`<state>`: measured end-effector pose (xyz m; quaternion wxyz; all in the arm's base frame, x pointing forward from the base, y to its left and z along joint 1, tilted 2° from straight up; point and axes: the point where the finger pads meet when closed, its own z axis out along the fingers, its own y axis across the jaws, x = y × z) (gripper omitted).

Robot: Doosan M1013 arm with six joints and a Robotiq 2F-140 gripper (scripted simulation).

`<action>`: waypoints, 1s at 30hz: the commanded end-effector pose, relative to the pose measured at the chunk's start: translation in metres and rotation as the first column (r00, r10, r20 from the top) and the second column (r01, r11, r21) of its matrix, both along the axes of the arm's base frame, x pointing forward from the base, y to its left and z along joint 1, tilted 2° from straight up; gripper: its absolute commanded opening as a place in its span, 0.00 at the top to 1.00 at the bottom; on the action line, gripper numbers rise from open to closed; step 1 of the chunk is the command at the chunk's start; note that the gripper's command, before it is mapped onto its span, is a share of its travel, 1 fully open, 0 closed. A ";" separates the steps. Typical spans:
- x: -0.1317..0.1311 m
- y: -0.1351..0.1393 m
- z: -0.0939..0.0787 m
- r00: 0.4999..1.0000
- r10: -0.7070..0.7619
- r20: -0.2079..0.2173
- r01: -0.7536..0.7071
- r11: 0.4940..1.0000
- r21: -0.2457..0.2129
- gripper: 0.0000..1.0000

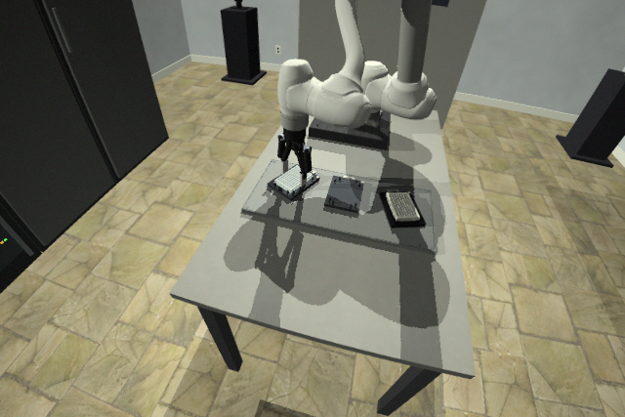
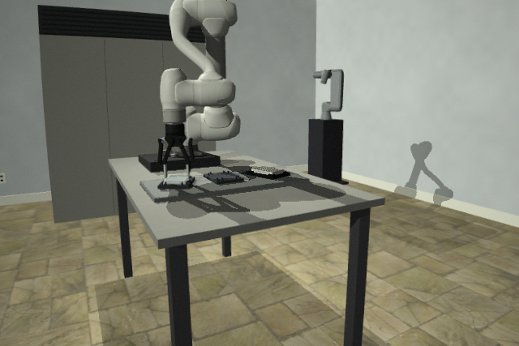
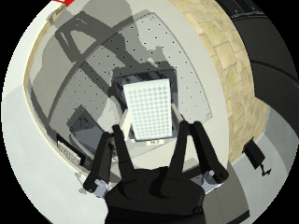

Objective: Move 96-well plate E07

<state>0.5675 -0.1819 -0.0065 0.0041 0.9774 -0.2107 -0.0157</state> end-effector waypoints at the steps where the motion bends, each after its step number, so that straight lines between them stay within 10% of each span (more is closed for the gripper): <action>1: 0.000 0.000 0.000 1.000 0.000 0.000 0.000 1.000 0.000 1.00; 30: 0.001 0.000 0.032 1.000 0.000 0.000 0.000 1.000 0.000 1.00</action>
